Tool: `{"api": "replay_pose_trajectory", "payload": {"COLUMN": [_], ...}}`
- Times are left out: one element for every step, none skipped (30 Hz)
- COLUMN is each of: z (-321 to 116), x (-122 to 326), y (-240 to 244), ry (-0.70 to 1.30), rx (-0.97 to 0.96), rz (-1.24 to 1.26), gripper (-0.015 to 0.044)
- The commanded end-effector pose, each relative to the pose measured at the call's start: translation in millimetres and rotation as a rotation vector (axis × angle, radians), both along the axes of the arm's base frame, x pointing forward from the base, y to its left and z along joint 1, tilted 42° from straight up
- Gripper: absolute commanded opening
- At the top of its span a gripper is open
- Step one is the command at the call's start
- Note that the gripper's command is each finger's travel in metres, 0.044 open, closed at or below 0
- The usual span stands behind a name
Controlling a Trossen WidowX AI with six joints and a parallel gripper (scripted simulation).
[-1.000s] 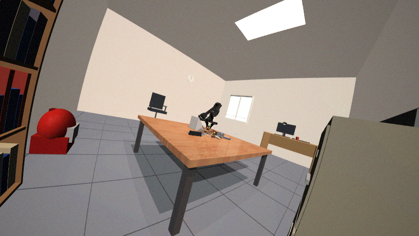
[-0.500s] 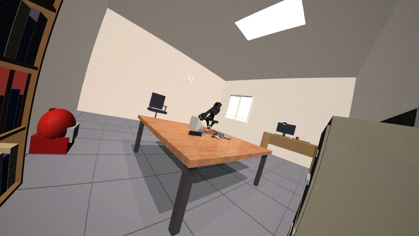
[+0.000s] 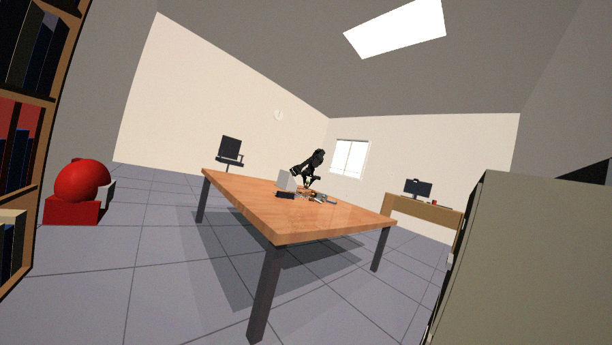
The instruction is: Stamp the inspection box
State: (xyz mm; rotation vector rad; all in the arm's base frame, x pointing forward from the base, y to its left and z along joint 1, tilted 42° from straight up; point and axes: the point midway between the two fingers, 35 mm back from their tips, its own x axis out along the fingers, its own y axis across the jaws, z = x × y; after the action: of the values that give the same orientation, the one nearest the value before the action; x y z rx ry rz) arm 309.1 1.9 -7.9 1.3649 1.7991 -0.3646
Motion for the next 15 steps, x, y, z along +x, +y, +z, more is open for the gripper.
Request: {"api": "replay_pose_trajectory", "payload": {"z": [-8, -10, -11, -13, -15, -16, -18, -20, -22, -24, -26, -28, -30, -32, -34], "x": [16, 19, 22, 25, 28, 31, 34, 37, 39, 42, 45, 48, 50, 53, 55], "y": [-9, -11, -13, -15, -16, -18, -20, -22, -23, -25, -27, -28, -30, -32, -34], "ry": [-0.001, -0.001, -0.001, -0.002, -0.002, -0.003, -0.003, -0.003, -0.004, -0.004, -0.004, -0.005, -0.005, -0.006, -0.006], "rx": [-0.005, -0.005, -0.005, -0.005, -0.005, -0.006, -0.006, -0.006, -0.006, -0.006, -0.006, -0.006, -0.006, -0.006, -0.006], "rz": [0.005, 0.005, 0.005, 0.005, 0.005, 0.006, 0.006, 0.006, 0.006, 0.006, 0.007, 0.007, 0.007, 0.007, 0.007], "gripper": [0.0, 0.0, 0.0, 0.0, 0.0, 0.0, 0.0, 0.0, 0.0, 0.0, 0.0, 0.0, 0.0, 0.0, 0.0]}}
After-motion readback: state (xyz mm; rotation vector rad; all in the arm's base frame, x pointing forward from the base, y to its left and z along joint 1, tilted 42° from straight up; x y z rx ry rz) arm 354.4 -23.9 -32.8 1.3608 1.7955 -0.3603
